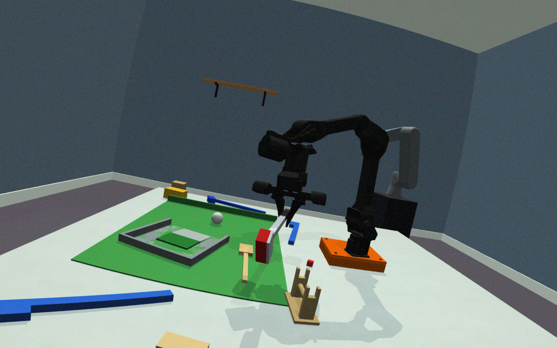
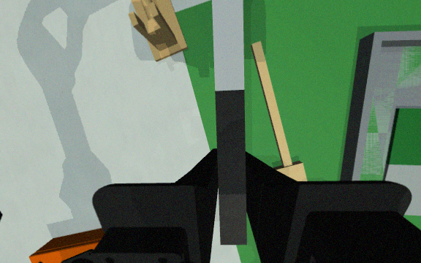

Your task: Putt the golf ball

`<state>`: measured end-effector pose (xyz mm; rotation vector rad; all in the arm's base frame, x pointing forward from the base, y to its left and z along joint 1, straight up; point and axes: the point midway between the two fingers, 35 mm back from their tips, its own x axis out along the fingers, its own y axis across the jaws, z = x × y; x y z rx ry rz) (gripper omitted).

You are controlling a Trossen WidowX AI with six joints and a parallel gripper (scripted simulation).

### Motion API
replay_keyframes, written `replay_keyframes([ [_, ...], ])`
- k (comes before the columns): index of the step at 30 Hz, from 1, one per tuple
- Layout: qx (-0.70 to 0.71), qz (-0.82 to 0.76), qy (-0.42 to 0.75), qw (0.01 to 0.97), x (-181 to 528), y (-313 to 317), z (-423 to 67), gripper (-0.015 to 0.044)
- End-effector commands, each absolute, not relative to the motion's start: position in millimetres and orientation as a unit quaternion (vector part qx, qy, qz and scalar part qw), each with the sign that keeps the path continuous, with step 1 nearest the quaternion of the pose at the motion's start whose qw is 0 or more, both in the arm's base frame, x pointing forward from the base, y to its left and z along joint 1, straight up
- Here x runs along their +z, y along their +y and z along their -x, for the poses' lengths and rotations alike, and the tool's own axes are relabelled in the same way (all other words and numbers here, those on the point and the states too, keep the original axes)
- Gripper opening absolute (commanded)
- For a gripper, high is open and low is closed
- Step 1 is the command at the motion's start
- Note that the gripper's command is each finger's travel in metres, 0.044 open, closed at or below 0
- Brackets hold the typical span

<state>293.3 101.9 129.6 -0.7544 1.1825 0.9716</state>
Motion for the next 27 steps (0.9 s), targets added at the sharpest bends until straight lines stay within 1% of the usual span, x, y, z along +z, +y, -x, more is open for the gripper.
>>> replay_keyframes([
  [1, 0.394, 0.306, 0.543, 0.676, 132, 82, -301, 0.0000],
  [27, 0.147, 0.116, 0.653, 0.734, 138, -63, -301, 0.0000],
])
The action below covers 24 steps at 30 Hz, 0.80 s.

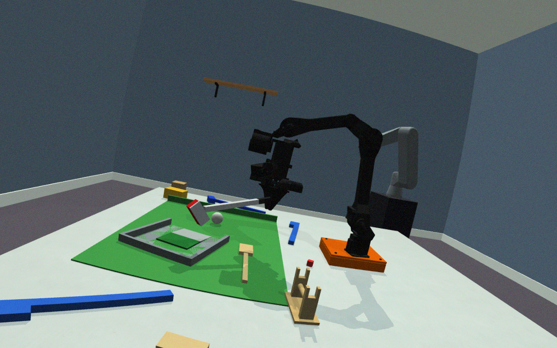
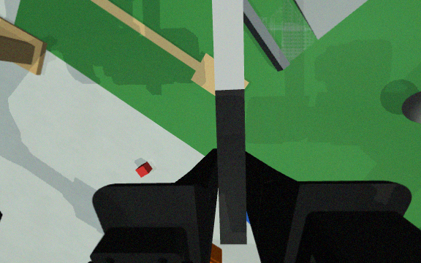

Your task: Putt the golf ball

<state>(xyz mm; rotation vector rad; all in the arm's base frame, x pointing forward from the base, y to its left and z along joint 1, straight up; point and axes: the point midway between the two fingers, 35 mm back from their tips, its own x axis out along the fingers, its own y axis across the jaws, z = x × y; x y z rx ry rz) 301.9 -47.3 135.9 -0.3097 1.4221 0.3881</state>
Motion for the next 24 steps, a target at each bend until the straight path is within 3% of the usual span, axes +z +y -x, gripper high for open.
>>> replay_keyframes([
  [1, 0.137, 0.108, 0.655, 0.735, 138, -69, -300, 0.0000],
  [24, -0.097, -0.093, 0.682, 0.719, 147, -190, -248, 0.0000],
])
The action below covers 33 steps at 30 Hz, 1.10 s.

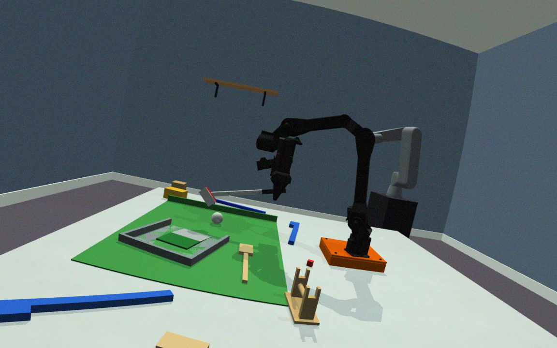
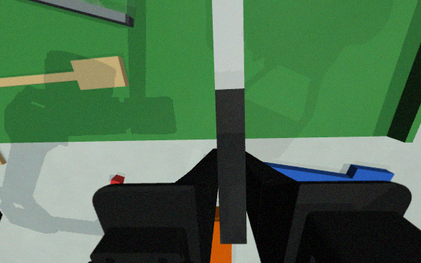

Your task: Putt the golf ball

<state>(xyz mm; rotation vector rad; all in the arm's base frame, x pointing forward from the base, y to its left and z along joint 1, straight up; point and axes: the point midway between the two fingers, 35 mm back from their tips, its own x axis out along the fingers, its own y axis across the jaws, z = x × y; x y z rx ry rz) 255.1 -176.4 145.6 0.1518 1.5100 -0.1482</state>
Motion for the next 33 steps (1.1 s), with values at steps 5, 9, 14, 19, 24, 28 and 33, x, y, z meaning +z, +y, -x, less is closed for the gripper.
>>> replay_keyframes([
  [5, -0.147, -0.136, 0.680, 0.705, 150, -214, -229, 0.0000],
  [9, -0.171, -0.157, 0.678, 0.698, 151, -224, -219, 0.0000],
  [14, -0.171, -0.157, 0.678, 0.698, 147, -225, -219, 0.0000],
  [19, -0.171, -0.157, 0.678, 0.698, 129, -225, -220, 0.0000],
  [24, -0.171, -0.157, 0.678, 0.698, 111, -225, -220, 0.0000],
  [28, -0.171, -0.157, 0.678, 0.698, 109, -225, -220, 0.0000],
  [33, -0.171, -0.157, 0.678, 0.698, 102, -226, -220, 0.0000],
])
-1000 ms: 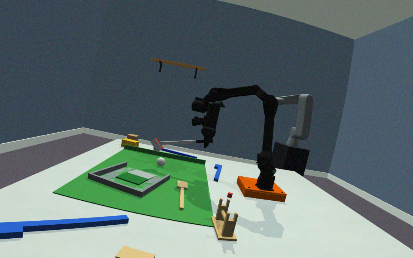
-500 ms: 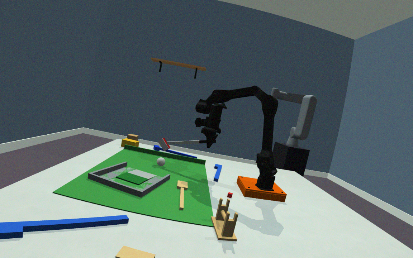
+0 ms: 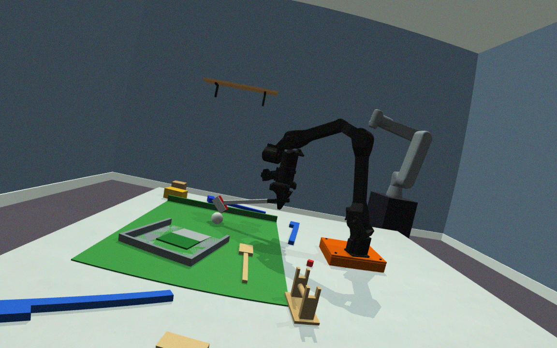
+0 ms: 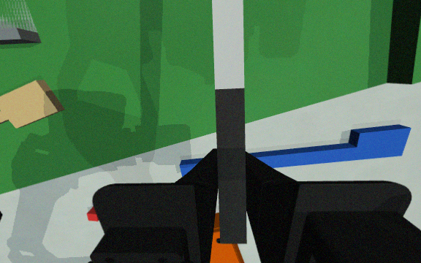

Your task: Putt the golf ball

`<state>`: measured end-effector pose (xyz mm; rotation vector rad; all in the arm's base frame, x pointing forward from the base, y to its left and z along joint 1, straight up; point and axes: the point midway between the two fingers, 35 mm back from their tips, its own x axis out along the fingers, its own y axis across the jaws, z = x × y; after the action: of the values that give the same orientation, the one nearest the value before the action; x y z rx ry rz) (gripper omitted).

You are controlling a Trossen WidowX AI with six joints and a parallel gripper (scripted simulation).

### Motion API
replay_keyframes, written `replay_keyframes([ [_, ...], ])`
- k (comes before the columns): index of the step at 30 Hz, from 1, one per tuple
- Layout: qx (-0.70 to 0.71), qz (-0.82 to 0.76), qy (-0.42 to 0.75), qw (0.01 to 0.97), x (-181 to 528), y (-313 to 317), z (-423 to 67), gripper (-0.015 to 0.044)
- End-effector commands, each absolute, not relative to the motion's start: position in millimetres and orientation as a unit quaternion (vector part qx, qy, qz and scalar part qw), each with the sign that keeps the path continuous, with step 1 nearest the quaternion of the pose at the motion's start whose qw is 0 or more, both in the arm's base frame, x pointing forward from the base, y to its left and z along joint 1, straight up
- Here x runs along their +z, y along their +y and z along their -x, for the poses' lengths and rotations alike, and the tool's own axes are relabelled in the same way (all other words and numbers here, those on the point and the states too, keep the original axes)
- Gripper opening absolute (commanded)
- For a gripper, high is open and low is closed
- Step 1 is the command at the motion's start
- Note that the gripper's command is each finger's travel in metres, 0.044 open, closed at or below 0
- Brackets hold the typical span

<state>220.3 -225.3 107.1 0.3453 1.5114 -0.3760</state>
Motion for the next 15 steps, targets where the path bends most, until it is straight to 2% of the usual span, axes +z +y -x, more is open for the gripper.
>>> replay_keyframes([
  [1, -0.171, -0.157, 0.678, 0.698, 101, -226, -220, 0.0000],
  [15, -0.171, -0.157, 0.678, 0.698, 81, -226, -220, 0.0000],
])
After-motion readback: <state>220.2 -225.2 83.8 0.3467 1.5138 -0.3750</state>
